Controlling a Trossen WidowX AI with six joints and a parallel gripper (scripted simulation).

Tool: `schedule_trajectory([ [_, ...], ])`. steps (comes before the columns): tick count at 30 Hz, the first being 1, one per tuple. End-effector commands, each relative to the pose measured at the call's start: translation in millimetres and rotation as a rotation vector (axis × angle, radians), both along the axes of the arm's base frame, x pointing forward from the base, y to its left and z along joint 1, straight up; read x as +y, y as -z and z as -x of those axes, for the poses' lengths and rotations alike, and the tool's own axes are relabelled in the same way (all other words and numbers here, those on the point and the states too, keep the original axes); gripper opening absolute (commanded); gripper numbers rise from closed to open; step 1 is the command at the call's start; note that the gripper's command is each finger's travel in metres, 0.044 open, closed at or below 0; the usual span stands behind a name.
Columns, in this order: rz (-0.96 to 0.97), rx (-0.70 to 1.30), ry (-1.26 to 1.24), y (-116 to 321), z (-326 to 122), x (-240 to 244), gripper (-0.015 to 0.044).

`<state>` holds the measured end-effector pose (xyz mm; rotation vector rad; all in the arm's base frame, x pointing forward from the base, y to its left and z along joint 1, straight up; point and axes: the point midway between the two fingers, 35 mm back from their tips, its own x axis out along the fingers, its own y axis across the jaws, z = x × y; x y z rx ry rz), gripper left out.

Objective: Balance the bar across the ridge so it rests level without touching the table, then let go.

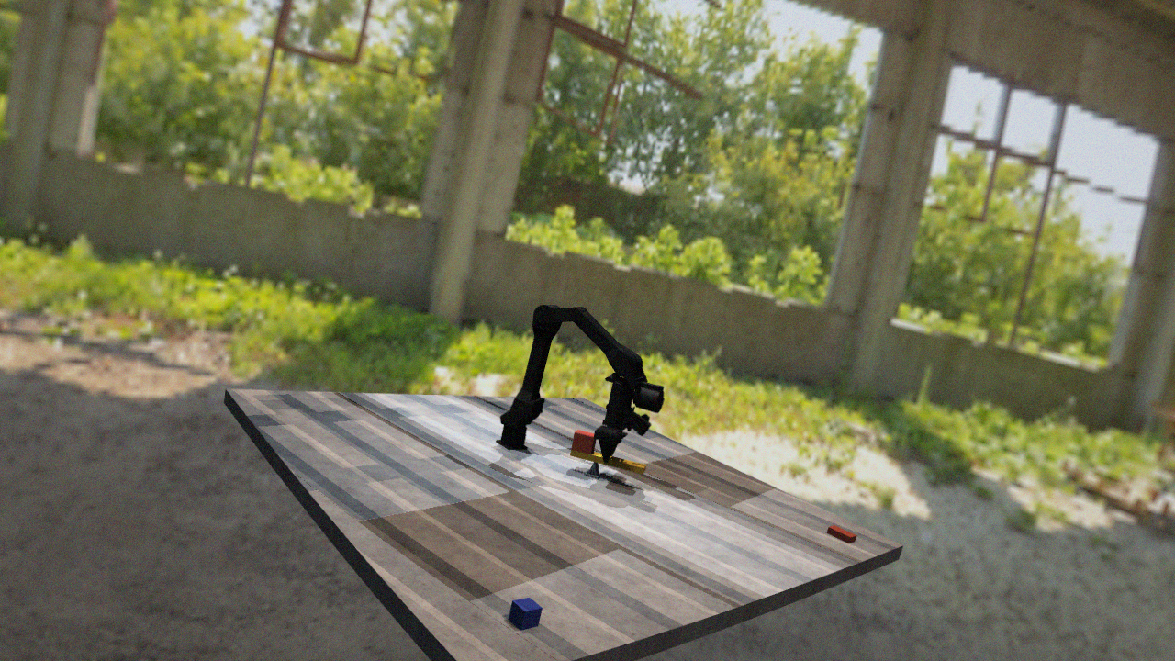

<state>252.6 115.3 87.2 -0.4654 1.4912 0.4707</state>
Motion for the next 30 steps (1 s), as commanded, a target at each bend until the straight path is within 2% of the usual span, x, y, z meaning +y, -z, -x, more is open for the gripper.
schedule_trajectory([
  [1,0.001,0.004,0.002,3.3,0.1,0.0,0.0],
  [30,0.0,-0.001,0.0,0.1,-0.6,0.3,0.0],
])
